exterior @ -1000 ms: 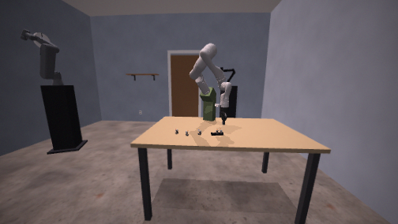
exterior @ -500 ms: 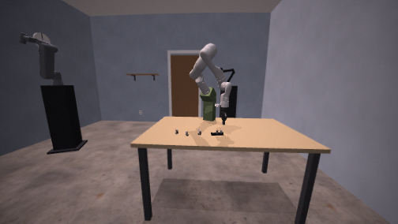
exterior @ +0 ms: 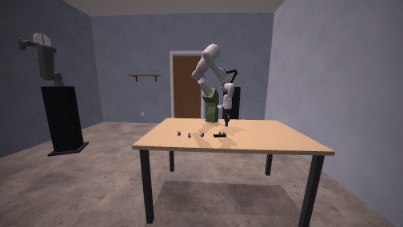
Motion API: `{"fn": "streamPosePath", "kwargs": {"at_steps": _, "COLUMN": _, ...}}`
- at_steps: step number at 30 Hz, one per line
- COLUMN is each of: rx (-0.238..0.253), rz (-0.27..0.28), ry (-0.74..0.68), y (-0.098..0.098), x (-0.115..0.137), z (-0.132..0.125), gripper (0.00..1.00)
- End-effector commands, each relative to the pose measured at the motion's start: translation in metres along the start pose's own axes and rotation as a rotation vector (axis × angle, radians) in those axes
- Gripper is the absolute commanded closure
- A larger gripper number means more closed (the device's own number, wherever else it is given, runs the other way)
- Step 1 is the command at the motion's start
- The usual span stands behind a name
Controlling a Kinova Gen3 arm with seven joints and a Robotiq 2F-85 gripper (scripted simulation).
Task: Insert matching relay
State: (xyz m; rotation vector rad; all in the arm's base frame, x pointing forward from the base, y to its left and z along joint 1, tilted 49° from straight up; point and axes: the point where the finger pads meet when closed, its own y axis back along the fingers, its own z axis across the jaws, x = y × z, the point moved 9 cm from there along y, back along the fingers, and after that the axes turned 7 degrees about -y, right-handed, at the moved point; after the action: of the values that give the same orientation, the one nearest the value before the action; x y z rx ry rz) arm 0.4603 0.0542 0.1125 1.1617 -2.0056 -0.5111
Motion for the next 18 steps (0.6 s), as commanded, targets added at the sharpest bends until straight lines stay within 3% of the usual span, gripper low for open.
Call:
{"fn": "streamPosePath", "kwargs": {"at_steps": 1, "rx": -0.006, "rz": -0.006, "ry": 0.001, "y": -0.0001, "x": -0.0011, "z": 0.0033, "gripper": 1.0}}
{"fn": "streamPosePath", "kwargs": {"at_steps": 18, "rx": -0.003, "rz": -0.008, "ry": 0.013, "y": 0.0005, "x": 0.0021, "z": 0.0022, "gripper": 1.0}}
